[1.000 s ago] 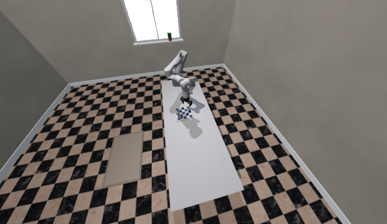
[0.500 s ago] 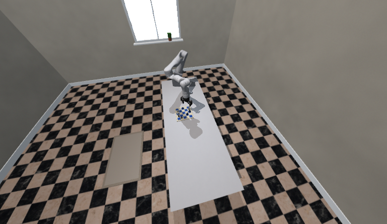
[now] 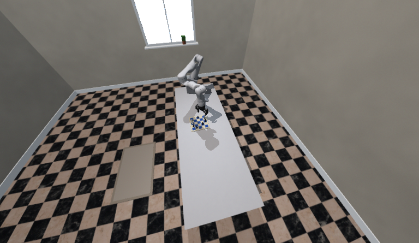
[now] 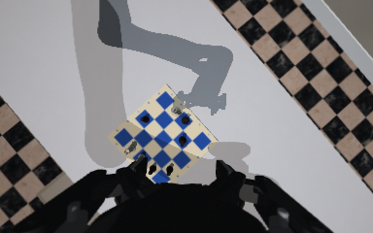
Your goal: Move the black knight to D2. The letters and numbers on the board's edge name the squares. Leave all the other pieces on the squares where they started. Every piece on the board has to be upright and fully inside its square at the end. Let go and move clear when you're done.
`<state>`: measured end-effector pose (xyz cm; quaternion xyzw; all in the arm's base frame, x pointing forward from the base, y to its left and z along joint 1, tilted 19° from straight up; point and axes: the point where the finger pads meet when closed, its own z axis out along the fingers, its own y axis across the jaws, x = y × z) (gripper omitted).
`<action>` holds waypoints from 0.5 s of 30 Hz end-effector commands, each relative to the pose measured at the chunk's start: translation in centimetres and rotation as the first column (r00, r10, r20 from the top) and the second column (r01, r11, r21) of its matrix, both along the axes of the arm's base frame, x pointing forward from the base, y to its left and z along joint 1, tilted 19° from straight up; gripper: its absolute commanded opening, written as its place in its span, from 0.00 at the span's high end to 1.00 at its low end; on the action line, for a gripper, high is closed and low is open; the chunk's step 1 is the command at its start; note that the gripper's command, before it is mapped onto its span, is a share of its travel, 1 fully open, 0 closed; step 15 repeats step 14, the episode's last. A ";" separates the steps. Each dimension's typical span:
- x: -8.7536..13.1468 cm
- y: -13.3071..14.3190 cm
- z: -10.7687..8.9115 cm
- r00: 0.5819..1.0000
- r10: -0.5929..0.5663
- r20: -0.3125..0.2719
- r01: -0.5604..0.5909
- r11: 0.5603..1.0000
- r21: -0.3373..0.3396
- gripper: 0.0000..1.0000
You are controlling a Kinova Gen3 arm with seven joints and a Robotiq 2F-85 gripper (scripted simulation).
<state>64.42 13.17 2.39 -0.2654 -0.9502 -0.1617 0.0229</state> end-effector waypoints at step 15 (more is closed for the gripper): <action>0.1 0.0 0.1 1.000 -0.001 0.002 0.001 1.000 0.000 0.00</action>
